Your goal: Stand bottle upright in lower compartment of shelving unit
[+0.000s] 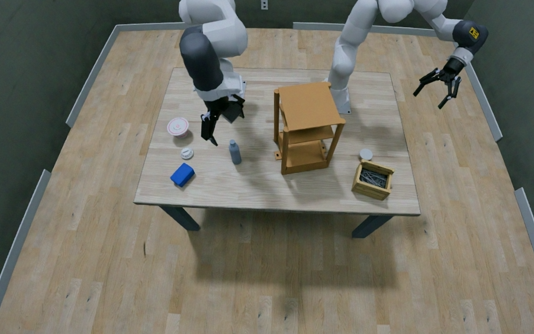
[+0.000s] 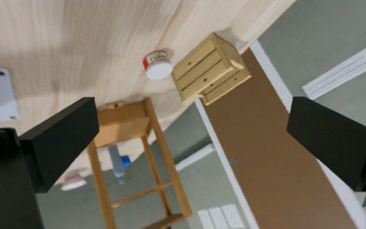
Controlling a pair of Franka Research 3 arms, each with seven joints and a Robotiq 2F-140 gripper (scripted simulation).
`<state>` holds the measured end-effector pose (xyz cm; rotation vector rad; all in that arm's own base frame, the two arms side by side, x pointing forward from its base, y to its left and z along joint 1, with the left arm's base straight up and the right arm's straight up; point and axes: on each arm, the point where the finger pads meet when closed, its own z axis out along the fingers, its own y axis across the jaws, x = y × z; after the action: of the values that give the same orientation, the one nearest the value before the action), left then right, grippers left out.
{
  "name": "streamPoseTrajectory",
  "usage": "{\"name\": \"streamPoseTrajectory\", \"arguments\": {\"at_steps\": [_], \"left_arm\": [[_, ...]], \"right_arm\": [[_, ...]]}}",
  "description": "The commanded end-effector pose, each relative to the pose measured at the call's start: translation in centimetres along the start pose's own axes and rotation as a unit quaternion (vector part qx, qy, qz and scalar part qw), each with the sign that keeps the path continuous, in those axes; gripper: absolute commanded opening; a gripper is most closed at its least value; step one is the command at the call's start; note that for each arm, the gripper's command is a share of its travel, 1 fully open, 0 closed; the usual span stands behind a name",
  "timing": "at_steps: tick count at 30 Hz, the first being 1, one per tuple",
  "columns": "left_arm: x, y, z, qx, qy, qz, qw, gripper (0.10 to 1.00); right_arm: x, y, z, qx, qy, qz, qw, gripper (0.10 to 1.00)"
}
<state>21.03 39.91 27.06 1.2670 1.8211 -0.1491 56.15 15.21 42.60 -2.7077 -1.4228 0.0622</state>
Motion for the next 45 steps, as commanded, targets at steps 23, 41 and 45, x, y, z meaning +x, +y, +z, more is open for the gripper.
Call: {"name": "streamPoseTrajectory", "arguments": {"at_steps": [23, 41, 45], "left_arm": [[3.1, -2.6, -9.4, 0.129, 0.124, 0.257, 0.9498, 1.0], [3.9, -3.6, -17.2, 0.231, 0.182, 0.37, 0.8816, 1.0], [3.8, -3.8, -19.5, 0.261, 0.194, 0.397, 0.8583, 1.0]], "right_arm": [[-3.9, -2.5, 5.4, -0.029, 0.009, 0.22, 0.975, 1.0], [-7.1, -4.6, 9.7, -0.041, 0.014, 0.327, 0.9441, 1.0], [-7.8, -5.0, 10.6, -0.043, 0.015, 0.347, 0.9367, 1.0]]}}
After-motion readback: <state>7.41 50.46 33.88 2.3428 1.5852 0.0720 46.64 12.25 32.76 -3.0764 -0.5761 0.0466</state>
